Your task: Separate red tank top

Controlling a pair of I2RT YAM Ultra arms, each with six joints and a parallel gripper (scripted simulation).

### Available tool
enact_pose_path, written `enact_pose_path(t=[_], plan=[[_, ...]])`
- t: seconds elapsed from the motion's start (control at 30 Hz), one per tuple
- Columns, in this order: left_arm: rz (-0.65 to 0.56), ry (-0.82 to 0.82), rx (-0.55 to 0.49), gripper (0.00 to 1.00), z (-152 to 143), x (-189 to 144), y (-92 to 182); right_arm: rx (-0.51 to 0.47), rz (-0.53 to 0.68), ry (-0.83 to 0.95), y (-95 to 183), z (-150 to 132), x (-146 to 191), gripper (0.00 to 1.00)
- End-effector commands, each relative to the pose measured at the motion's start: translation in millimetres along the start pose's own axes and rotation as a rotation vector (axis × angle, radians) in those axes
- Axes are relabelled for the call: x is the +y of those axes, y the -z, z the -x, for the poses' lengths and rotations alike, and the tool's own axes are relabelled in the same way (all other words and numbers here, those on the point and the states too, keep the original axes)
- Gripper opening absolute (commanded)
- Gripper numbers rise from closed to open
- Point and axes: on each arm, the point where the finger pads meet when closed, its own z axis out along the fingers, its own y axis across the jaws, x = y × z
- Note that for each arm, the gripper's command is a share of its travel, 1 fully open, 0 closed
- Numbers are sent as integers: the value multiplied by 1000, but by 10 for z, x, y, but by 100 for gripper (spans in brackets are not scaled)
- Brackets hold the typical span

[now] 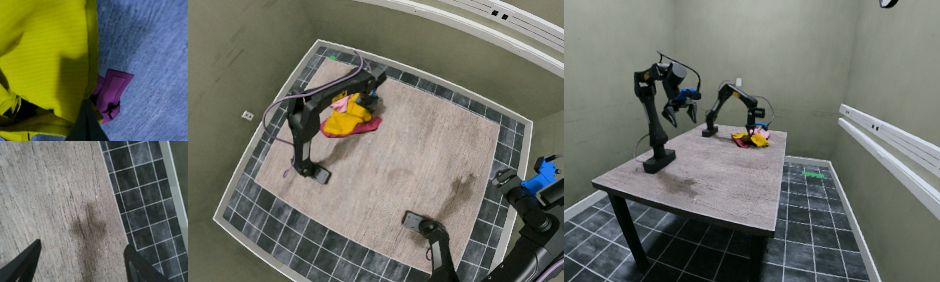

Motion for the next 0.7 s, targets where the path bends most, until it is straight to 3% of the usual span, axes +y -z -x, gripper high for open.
enact_pose_path(t=[0.0, 0.1, 0.4, 0.43, 0.67], plan=[[-14, -1, -22, 0, 50, -24, 213, -99, 6, 6, 210, 219, 9, 92], [-27, -1, -60, 0, 71, -30, 456, -99, 6, 6, 210, 219, 9, 92], [-22, 1, -47, 0, 73, -28, 413, -99, 6, 6, 210, 219, 9, 92], [-19, -16, -93, 0, 99, -76, 558, -99, 6, 6, 210, 219, 9, 92], [-14, -22, -180, 0, 232, -92, 697, -99, 6, 6, 210, 219, 9, 92]])
